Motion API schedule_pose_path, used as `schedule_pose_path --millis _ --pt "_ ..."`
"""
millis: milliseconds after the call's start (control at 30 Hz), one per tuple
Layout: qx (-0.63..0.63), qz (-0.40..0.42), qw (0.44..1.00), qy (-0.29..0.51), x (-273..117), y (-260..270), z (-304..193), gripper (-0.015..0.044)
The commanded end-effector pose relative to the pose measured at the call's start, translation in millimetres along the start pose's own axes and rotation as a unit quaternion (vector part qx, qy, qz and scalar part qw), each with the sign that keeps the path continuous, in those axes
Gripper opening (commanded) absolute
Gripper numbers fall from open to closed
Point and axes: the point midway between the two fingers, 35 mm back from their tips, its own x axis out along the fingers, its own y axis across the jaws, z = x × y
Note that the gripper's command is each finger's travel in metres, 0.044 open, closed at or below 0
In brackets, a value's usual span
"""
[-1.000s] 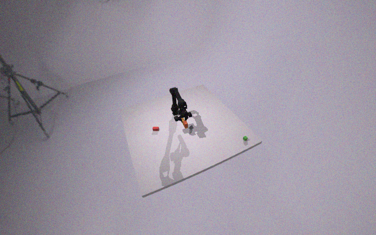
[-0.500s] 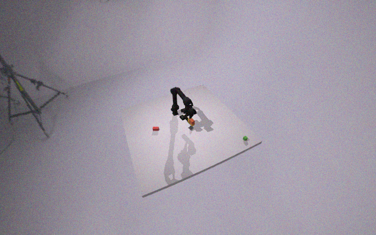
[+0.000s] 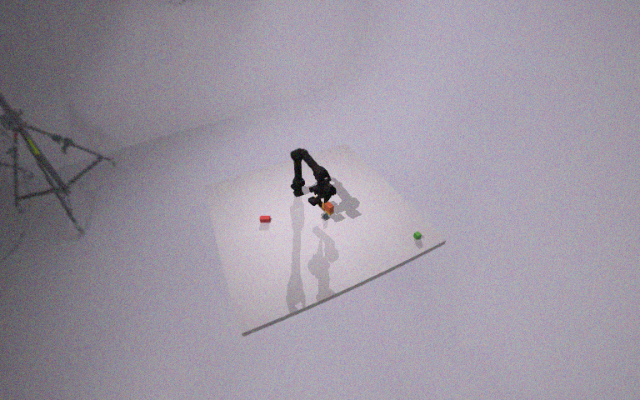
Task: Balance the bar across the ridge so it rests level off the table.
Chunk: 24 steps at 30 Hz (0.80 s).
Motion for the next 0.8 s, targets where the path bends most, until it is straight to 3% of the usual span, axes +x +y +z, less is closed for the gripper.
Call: schedule_pose_path --millis 0,767 --pt "-0.003 0.003 1.0 -0.001 7.6 0.7 0.6 0.0" --pt "-0.001 0.006 1.0 -0.001 30.0 3.0 1.9 0.0"
